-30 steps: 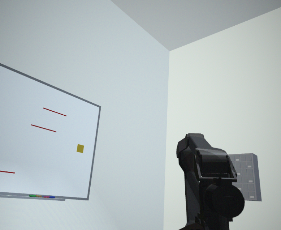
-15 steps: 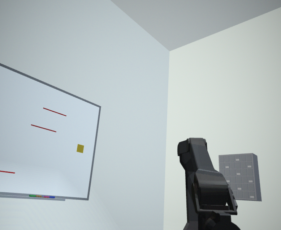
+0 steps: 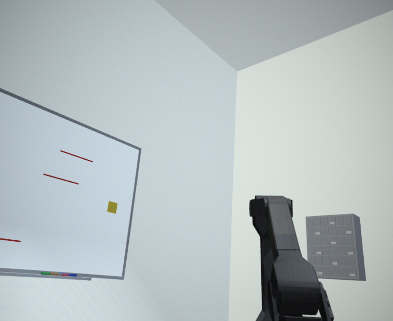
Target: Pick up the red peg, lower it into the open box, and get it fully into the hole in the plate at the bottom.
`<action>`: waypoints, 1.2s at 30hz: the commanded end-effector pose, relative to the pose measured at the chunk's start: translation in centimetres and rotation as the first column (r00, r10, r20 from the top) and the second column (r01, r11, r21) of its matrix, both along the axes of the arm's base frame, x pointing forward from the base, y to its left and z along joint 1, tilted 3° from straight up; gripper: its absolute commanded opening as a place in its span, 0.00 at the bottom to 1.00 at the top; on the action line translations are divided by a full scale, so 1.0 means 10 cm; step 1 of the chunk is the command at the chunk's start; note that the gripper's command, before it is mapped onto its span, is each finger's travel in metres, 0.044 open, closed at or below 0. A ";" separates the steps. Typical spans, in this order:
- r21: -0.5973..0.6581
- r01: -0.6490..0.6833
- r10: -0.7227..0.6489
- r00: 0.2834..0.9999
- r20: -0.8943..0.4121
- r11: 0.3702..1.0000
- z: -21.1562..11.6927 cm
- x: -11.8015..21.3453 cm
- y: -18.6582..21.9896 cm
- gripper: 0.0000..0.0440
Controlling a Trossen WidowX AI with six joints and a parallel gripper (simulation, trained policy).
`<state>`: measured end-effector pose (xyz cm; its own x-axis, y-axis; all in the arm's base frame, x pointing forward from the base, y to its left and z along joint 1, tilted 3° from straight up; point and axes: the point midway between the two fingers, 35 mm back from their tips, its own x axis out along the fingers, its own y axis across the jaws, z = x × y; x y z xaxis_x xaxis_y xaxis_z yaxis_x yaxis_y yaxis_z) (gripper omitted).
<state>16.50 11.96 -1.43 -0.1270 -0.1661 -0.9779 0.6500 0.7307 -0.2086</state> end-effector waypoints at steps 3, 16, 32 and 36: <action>-0.030 -0.012 0.012 1.000 -0.009 0.999 -0.01 0.01 -0.03 0.01; -0.060 -0.032 0.038 0.994 0.104 0.998 0.53 0.32 -0.09 0.00; -0.085 0.093 -0.069 0.965 0.252 0.992 1.17 0.81 -0.37 0.00; -0.087 0.136 -0.107 0.954 0.281 0.987 1.25 0.95 -0.51 0.00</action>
<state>25.29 7.52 10.60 0.1069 -0.2597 -0.9598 0.7647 0.6384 -0.0875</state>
